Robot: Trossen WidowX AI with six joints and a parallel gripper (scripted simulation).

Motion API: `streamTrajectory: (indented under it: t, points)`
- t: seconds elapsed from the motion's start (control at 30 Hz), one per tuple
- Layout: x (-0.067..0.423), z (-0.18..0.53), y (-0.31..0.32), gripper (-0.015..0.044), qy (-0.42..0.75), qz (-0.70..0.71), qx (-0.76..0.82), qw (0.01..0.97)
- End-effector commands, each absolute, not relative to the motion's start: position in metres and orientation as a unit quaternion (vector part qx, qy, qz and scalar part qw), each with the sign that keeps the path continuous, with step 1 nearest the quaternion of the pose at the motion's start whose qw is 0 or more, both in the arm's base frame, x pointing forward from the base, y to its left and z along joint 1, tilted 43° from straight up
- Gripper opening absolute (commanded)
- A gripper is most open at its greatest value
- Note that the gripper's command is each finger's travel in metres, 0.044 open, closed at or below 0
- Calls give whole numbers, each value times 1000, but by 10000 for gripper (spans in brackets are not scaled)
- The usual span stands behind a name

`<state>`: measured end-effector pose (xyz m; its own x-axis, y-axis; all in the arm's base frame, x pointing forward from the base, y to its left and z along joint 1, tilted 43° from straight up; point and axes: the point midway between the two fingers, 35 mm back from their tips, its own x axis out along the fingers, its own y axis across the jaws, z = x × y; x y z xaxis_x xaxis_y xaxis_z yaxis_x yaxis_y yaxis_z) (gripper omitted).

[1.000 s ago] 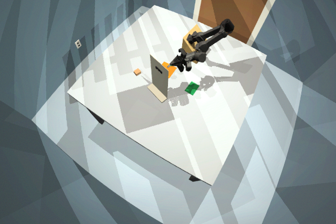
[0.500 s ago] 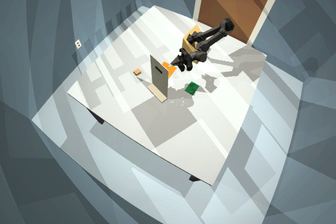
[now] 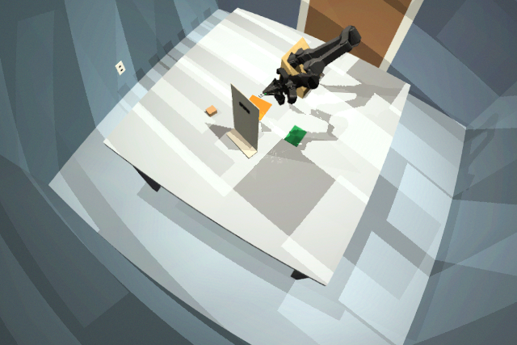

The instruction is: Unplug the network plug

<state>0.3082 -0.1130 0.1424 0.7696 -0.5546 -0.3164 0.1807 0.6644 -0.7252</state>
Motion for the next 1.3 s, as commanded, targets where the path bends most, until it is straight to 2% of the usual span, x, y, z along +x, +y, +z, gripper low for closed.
streamTrajectory:
  t: [0.0, 0.43, 1.27]
  points:
    - [304, 151, -120, 0, 264, -211, -353, 873]
    - [287, 163, -134, 0, 266, -208, -355, 872]
    - [302, 74, -124, 0, 324, -52, -376, 866]
